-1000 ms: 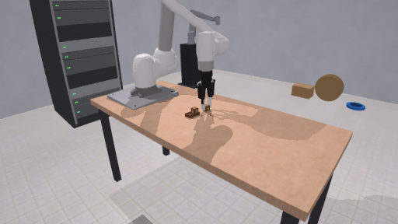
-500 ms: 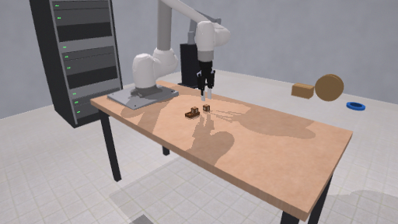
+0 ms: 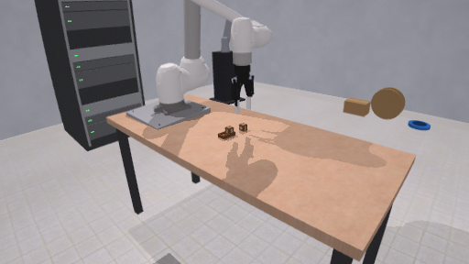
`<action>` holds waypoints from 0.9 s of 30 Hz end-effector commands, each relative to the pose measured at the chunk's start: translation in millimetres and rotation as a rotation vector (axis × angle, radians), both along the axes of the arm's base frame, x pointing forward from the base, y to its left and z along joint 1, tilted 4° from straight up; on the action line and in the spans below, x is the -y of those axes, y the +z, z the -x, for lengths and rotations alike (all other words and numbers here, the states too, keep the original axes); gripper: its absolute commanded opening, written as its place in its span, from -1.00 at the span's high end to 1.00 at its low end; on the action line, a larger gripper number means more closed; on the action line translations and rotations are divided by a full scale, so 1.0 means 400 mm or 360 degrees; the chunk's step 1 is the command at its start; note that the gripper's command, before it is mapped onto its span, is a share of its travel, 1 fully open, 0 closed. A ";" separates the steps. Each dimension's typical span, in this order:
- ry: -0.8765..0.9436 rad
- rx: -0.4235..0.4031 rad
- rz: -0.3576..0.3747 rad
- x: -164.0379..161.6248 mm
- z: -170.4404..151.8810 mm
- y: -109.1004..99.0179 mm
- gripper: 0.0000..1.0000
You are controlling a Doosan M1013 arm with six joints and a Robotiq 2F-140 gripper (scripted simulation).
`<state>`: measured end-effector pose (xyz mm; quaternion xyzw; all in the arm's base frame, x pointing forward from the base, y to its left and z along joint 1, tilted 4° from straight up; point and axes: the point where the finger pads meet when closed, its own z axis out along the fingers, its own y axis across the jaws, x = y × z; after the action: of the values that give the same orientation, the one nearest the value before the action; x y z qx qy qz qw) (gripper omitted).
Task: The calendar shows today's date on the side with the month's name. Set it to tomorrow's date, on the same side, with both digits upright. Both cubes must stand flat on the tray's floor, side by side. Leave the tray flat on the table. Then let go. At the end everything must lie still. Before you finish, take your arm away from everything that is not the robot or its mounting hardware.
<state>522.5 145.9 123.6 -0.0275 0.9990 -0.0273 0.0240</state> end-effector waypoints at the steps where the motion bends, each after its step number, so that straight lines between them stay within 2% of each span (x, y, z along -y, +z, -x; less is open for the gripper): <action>1: 0.0000 0.0000 0.0000 0.000 0.000 0.001 -1.00; 20: -0.0008 0.0000 -0.0001 0.000 0.000 0.001 -1.00; 27: -0.0359 0.0019 -0.0018 0.000 0.000 -0.002 -1.00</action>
<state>522.5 145.7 123.3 0.0240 0.9991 -0.0239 0.0247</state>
